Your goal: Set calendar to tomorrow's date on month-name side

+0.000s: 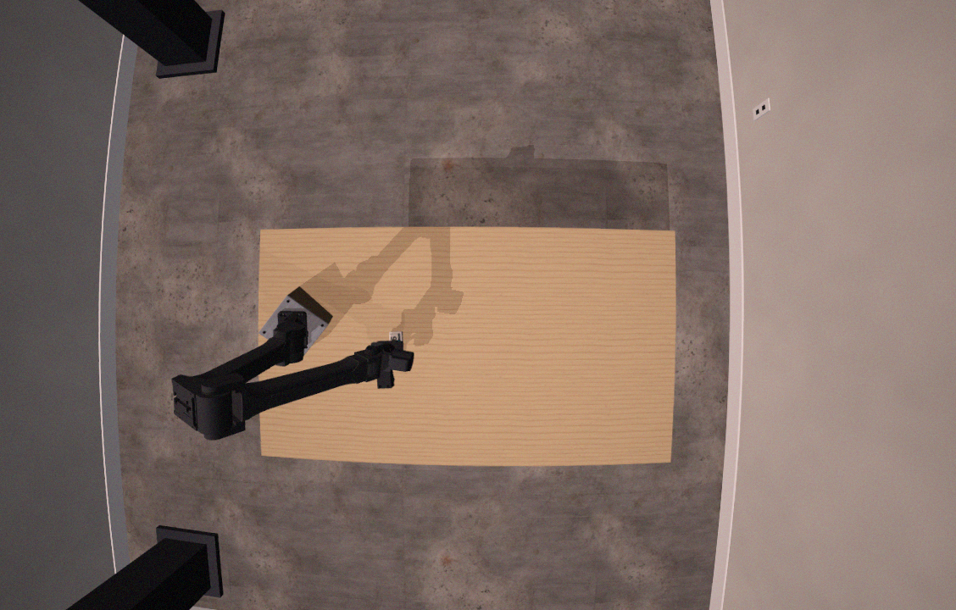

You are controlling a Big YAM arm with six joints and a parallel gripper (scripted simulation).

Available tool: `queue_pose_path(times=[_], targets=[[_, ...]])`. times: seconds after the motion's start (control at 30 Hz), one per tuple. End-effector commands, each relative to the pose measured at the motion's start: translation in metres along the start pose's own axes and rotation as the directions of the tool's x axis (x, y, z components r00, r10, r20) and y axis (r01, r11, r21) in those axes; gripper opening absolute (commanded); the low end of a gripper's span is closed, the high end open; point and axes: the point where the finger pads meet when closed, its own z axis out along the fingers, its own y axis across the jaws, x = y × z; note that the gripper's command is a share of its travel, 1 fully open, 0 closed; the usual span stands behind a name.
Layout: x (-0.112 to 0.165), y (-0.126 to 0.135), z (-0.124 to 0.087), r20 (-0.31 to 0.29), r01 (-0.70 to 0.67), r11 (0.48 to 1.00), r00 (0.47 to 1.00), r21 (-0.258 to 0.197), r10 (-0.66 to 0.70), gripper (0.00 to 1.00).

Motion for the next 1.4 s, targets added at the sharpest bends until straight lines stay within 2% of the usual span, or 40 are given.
queue_pose_path(times=[0.0, 1.37], targets=[[-0.0033, 0.0032, 0.0, 0.004, 0.007, 1.0, 1.0, -0.01, -0.007, 0.27], [-0.0032, 0.0047, -0.0012, 0.005, 0.007, 1.0, 1.0, -0.016, -0.007, 0.27]])
